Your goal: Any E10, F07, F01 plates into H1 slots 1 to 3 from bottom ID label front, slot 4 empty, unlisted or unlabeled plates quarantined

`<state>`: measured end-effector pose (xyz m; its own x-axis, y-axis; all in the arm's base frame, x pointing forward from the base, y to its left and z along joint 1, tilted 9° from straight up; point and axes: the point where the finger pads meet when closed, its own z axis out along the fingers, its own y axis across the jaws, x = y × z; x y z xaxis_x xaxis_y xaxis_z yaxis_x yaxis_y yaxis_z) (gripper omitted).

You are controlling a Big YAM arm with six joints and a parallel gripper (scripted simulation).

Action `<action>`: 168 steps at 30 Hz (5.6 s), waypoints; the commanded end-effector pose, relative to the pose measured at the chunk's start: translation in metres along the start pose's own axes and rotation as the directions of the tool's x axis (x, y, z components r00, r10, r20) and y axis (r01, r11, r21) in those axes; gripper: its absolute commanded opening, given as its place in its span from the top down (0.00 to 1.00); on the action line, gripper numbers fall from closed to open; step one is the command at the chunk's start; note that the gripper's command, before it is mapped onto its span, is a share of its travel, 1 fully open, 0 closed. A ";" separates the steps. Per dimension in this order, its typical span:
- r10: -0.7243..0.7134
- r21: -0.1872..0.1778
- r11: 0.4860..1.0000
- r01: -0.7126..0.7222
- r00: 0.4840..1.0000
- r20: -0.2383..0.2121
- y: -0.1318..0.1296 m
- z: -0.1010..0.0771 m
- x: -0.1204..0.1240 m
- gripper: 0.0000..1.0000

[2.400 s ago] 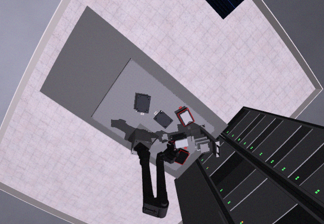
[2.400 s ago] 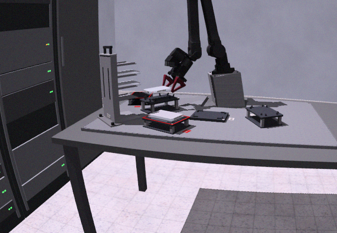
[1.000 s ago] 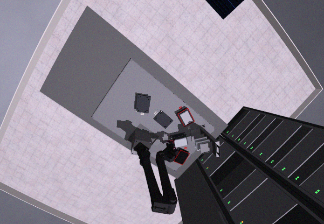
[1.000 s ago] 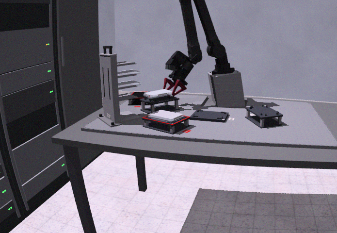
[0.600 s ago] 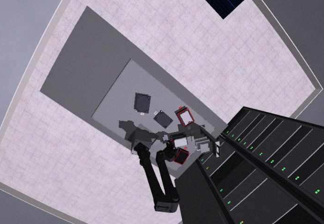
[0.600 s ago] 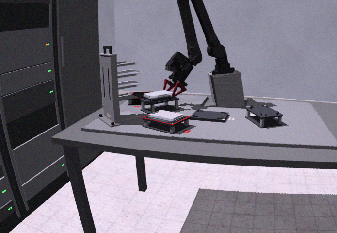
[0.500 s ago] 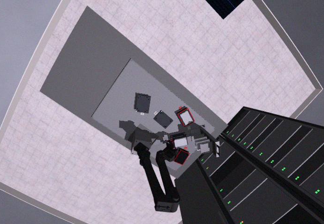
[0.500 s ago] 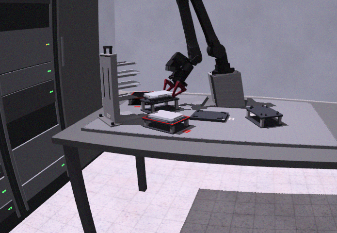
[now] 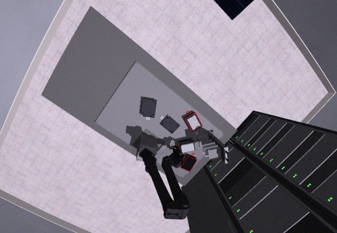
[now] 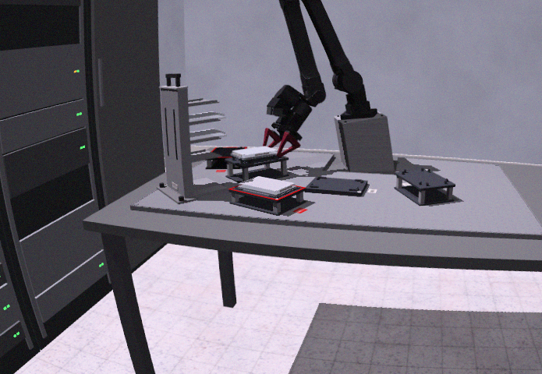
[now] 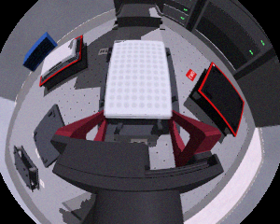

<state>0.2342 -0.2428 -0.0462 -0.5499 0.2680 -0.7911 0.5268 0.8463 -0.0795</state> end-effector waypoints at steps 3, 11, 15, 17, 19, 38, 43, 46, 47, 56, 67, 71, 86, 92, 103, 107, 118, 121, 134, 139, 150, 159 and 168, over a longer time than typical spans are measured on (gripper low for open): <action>-0.006 0.006 1.000 0.005 1.000 0.021 -0.003 0.003 -0.006 0.14; -0.006 0.006 1.000 0.005 1.000 0.021 -0.003 0.003 -0.006 0.07; -0.006 0.006 1.000 0.005 1.000 0.021 -0.003 0.003 -0.006 0.07; -0.006 0.006 1.000 0.005 1.000 0.021 -0.003 0.003 -0.006 0.07; -0.006 0.006 1.000 0.005 1.000 0.021 -0.003 0.003 -0.006 0.07; -0.002 0.017 1.000 0.002 1.000 0.026 -0.008 -0.001 -0.015 0.00; 0.001 0.011 1.000 -0.001 1.000 0.016 -0.005 -0.011 -0.015 0.00; 0.000 0.011 1.000 -0.001 1.000 0.016 -0.005 -0.014 -0.018 0.00; 0.000 0.011 1.000 0.000 1.000 0.016 -0.005 -0.016 -0.019 0.00; -0.001 0.010 1.000 0.001 1.000 0.016 -0.005 -0.024 -0.026 0.00; -0.002 0.011 1.000 0.002 1.000 0.017 -0.005 -0.036 -0.036 0.00; -0.003 0.010 1.000 0.003 1.000 0.017 -0.005 -0.041 -0.040 0.00; -0.012 0.017 1.000 0.011 0.999 0.041 -0.010 -0.054 -0.069 0.00; -0.016 0.020 1.000 0.015 0.998 0.057 -0.012 -0.063 -0.088 0.00; -0.017 0.014 1.000 0.017 0.998 0.066 -0.008 -0.083 -0.111 0.00; -0.014 0.017 1.000 0.013 0.998 0.068 -0.009 -0.092 -0.120 0.00; -0.018 0.017 1.000 0.017 0.997 0.074 -0.009 -0.113 -0.140 0.00; -0.017 0.016 1.000 0.016 0.997 0.075 -0.008 -0.120 -0.147 0.00; -0.015 0.018 1.000 0.014 0.997 0.071 -0.009 -0.139 -0.162 0.00; -0.130 -0.028 0.991 0.131 0.991 0.018 0.010 -0.131 -0.163 0.00; -0.325 -0.120 0.941 0.318 0.945 -0.047 0.044 -0.122 -0.170 0.00; -0.475 -0.201 0.869 0.452 0.876 -0.085 0.071 -0.114 -0.176 0.00; -0.598 -0.275 0.785 0.555 0.794 -0.107 0.095 -0.108 -0.180 0.00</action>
<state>0.2911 -0.1506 0.1176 -0.8522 -0.1840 -0.4898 -0.0444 0.9582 -0.2827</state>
